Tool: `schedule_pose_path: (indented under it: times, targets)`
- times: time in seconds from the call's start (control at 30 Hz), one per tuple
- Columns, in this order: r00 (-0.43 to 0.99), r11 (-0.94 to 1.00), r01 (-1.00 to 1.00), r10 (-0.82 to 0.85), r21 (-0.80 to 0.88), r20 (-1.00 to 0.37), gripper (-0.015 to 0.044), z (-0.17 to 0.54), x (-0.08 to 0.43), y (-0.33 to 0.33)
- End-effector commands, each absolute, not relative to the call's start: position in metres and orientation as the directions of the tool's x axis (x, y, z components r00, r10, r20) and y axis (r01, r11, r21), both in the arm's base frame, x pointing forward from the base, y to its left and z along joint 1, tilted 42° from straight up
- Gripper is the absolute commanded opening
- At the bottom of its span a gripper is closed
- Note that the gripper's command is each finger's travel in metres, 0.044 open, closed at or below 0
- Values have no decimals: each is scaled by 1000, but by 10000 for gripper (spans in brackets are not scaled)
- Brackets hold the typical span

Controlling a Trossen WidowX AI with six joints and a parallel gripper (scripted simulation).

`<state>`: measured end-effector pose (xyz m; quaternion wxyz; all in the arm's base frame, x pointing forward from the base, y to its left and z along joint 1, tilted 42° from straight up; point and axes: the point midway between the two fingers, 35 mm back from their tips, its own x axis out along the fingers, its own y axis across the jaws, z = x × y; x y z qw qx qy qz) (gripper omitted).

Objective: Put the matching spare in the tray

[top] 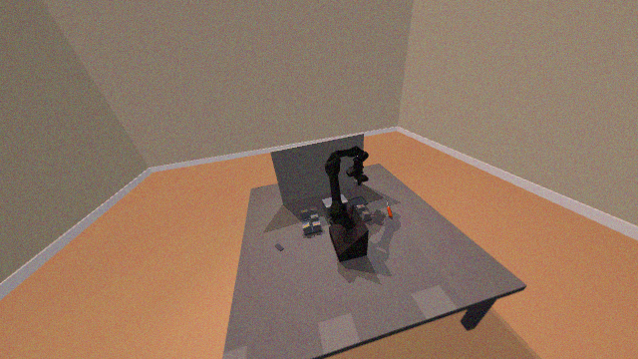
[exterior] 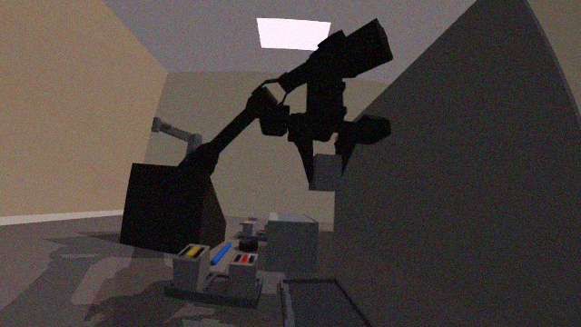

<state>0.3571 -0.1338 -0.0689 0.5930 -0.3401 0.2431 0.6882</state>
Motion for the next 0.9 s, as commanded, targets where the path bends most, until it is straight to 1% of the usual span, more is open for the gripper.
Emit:
schedule_pose_path:
  times: [0.0, 0.87]
  targets:
    - [-67, -190, -979, 647, -75, -759, 0, -72, 359, -132]
    - [-66, -189, -979, 646, -76, -761, 0, -98, 362, -112]
